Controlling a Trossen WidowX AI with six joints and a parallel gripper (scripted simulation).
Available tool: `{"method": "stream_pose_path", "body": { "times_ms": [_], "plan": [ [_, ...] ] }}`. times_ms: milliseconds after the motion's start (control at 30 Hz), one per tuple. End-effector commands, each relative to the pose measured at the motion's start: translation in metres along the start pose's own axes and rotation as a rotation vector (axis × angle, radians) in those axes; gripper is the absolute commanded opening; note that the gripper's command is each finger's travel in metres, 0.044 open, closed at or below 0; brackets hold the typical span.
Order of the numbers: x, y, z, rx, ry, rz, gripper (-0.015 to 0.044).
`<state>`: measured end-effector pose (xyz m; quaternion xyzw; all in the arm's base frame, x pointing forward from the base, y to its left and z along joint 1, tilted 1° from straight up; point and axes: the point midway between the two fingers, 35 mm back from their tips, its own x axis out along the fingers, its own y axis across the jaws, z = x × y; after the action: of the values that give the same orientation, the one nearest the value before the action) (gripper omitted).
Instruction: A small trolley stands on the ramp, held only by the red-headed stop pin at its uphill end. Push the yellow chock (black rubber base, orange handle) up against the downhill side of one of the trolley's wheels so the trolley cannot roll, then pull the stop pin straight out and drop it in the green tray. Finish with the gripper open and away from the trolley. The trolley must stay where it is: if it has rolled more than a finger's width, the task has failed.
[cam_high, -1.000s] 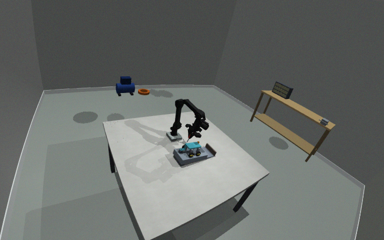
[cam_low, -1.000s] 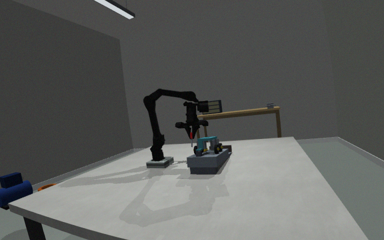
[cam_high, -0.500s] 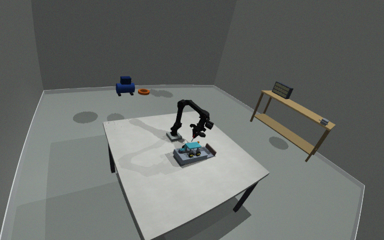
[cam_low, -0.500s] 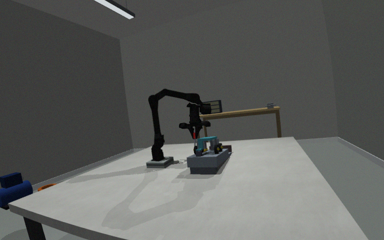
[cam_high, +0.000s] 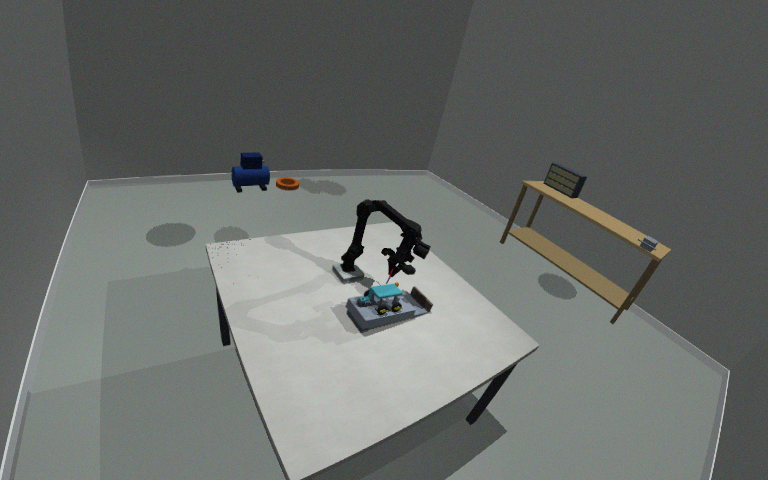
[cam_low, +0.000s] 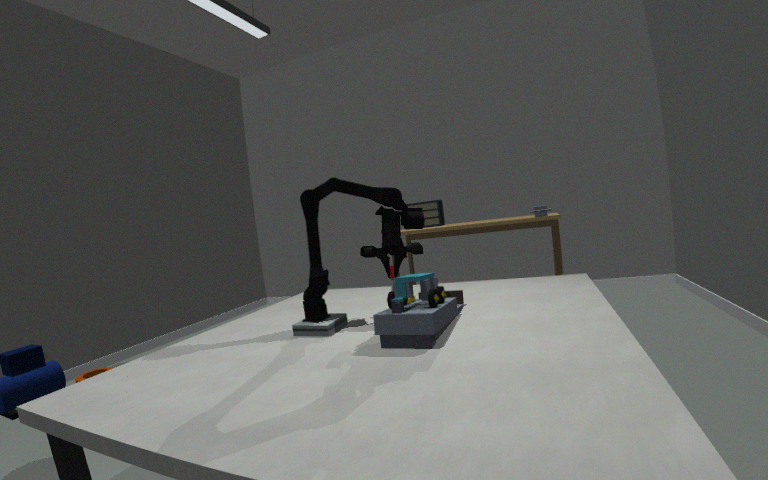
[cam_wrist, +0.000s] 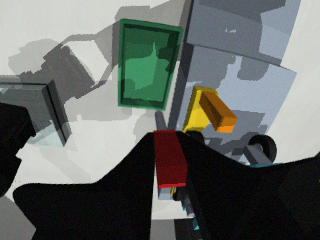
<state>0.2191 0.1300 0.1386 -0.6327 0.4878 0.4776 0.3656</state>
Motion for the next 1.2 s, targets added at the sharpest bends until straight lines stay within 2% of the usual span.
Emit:
{"method": "stream_pose_path", "body": {
  "times_ms": [0,1167],
  "plan": [
    [-0.001,0.0014,-0.0009,-0.112,-0.027,-0.014,0.0],
    [0.0002,0.002,-0.0078,-1.151,-0.183,-0.157,0.0]
  ]
}}
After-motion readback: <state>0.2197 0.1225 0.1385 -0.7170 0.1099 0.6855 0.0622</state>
